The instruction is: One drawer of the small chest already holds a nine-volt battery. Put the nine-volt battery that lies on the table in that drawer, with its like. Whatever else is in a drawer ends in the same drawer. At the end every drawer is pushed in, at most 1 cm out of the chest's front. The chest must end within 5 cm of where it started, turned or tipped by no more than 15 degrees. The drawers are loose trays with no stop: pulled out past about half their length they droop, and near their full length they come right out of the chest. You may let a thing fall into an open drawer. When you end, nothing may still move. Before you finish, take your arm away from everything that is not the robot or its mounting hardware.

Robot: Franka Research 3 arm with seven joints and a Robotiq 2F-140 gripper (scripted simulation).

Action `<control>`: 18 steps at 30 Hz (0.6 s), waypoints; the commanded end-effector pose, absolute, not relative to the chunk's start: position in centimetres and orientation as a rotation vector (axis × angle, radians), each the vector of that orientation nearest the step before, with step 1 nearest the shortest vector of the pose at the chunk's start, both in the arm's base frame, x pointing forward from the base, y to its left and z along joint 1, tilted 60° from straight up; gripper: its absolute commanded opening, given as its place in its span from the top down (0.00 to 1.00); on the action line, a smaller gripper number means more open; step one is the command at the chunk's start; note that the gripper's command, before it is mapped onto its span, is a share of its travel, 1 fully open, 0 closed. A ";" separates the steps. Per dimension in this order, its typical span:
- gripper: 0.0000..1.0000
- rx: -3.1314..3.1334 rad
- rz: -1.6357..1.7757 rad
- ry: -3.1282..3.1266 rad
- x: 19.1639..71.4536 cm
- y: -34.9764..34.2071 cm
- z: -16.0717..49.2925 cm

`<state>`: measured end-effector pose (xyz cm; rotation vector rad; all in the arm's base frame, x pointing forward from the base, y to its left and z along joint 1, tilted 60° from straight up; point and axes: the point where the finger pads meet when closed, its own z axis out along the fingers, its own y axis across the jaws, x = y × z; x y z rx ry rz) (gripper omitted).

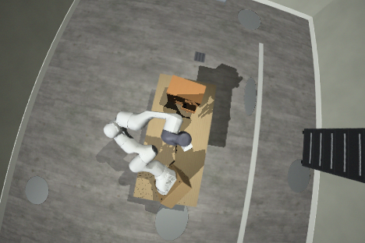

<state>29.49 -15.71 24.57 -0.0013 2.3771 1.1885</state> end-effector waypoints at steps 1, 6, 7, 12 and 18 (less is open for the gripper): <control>0.80 0.007 1.200 2.379 29.4 -15.6 24.6; 0.00 0.000 1.189 2.377 29.5 -15.7 24.6; 0.00 0.000 1.189 2.377 29.5 -15.7 24.6; 0.00 0.000 1.189 2.377 29.5 -15.7 24.6; 0.00 0.000 1.189 2.377 29.5 -15.7 24.6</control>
